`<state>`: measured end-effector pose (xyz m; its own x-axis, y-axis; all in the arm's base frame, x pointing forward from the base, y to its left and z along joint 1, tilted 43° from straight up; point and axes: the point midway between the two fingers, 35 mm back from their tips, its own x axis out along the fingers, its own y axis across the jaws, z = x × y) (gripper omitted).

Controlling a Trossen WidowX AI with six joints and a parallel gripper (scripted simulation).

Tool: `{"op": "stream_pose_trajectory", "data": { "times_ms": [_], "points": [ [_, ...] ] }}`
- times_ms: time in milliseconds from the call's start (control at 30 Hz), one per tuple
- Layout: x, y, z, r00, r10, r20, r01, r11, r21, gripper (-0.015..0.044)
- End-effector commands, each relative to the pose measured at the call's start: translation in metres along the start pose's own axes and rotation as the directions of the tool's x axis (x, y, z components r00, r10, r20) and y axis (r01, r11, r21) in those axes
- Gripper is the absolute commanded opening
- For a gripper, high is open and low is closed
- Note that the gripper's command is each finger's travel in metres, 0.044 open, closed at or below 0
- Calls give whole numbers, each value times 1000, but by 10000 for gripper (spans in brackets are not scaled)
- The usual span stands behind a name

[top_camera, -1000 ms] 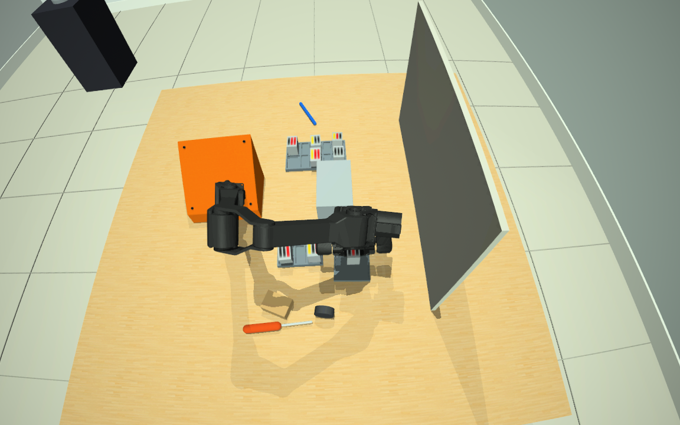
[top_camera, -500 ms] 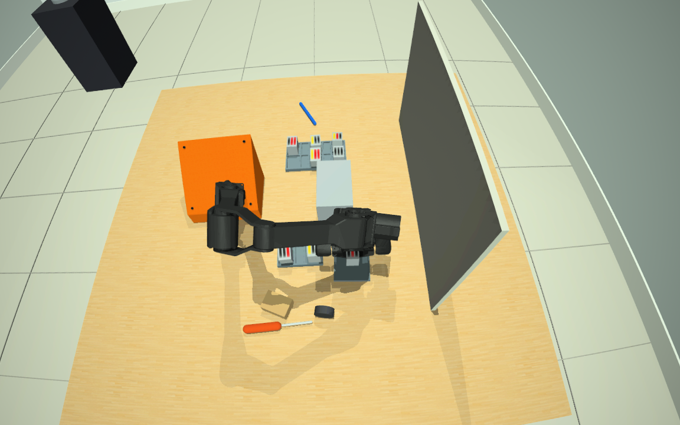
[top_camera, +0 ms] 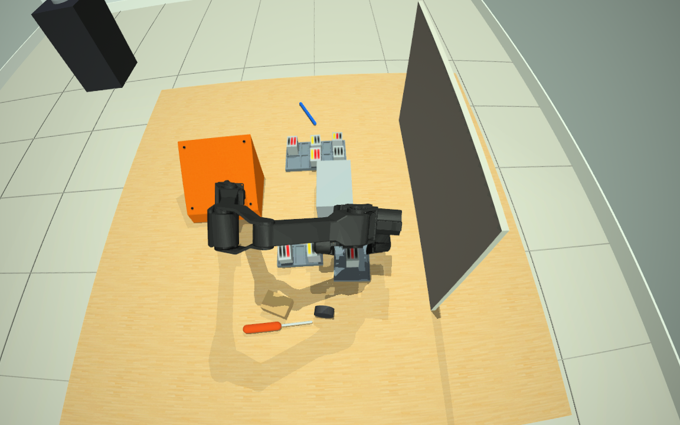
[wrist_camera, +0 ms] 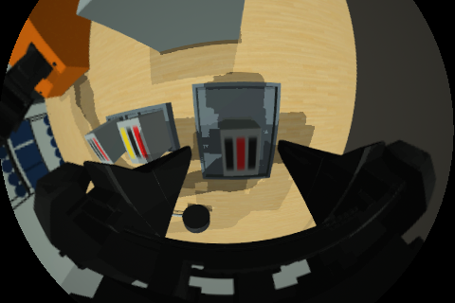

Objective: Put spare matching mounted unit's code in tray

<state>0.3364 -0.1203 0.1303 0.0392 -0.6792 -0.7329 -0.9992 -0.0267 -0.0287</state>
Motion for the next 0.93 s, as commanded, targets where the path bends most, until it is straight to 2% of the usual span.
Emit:
{"op": "stream_pose_trajectory", "data": {
  "times_ms": [0, 67, 133, 900],
  "points": [
    [-54, -6, 2, 1000, -27, 2, 27, 1000, 3, 440],
    [-82, -2, 1, 1000, -27, 1, 27, 1000, 1, 440],
    [-91, 0, 1, 1000, -27, 0, 27, 1000, 0, 440],
    [-86, 0, 3, 1000, -23, 3, 23, 1000, -9, 440]
  ]
}}
